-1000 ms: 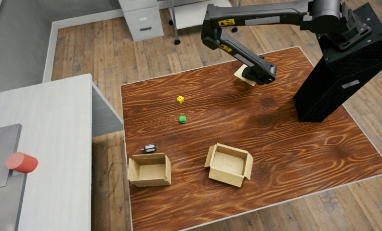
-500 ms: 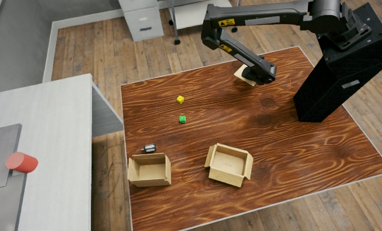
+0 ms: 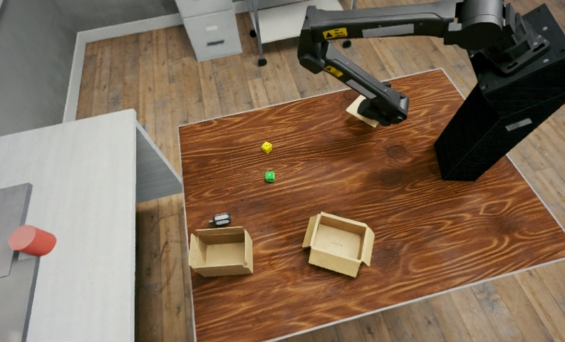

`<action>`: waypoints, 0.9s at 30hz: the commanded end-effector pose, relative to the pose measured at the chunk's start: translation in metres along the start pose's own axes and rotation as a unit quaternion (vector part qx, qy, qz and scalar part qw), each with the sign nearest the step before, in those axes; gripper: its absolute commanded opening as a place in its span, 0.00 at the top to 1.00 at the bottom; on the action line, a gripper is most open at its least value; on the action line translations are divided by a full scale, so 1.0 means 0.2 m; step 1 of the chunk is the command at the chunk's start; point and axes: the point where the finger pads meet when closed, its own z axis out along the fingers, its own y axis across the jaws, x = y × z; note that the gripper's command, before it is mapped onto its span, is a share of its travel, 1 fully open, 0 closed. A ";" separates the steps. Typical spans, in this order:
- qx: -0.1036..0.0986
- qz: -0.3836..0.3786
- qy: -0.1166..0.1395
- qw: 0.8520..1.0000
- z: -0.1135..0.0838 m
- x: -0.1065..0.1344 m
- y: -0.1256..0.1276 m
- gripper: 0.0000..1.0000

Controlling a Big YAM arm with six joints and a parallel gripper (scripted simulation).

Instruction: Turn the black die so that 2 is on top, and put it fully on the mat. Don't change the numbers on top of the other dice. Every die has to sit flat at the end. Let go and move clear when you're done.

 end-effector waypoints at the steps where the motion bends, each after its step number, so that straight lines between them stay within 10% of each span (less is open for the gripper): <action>1: 0.012 -0.009 0.008 1.000 -0.06 -0.01 -0.07 0.74; 27: 0.008 -0.005 0.006 1.000 -0.01 0.05 -0.04 0.74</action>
